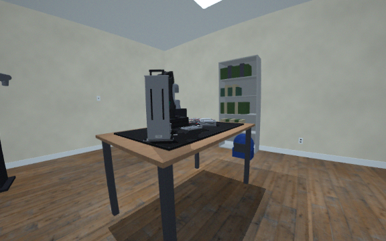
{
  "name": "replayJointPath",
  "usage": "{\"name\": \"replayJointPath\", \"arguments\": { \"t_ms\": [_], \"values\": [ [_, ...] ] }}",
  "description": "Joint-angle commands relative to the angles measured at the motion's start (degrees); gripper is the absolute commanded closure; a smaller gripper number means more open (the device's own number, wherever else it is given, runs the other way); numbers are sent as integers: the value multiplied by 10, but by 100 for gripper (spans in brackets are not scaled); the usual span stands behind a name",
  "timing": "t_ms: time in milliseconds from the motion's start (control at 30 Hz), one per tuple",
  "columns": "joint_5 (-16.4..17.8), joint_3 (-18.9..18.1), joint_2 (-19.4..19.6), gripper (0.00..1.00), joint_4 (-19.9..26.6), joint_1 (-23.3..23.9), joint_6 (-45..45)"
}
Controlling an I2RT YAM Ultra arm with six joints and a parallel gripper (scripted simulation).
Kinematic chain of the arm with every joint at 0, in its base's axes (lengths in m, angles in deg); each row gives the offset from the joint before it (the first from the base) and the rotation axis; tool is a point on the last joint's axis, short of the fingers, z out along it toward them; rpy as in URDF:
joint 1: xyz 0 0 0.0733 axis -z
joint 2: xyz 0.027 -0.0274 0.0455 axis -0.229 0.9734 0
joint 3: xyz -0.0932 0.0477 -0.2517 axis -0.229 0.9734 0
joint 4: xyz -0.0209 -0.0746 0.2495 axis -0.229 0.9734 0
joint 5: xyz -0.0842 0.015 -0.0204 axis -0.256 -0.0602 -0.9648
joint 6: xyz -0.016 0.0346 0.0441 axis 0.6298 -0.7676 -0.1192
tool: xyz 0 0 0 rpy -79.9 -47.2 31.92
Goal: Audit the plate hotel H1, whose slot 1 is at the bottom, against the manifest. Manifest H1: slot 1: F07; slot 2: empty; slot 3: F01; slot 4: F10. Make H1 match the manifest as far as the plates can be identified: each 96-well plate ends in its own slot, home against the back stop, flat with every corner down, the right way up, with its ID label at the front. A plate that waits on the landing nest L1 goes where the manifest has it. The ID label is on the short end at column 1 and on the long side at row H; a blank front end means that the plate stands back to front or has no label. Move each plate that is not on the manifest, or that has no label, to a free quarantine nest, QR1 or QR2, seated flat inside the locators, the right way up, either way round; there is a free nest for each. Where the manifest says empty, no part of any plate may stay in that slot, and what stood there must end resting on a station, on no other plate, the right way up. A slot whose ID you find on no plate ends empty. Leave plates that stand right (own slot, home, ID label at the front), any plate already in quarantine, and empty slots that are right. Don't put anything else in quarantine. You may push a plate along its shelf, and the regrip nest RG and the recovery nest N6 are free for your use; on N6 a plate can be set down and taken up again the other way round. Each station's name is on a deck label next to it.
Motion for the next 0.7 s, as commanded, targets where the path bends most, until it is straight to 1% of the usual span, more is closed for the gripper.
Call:
{"name": "replayJointPath", "arguments": {
  "t_ms": [0,200,267,567,667],
  "values": [
    [0,5,-3,14,-32,0,0],
    [0,32,5,14,-66,-1,0],
    [0,32,5,14,-66,-1,0],
    [0,72,17,14,-118,-2,-1],
    [0,72,18,14,-120,-2,-1]
  ]
}}
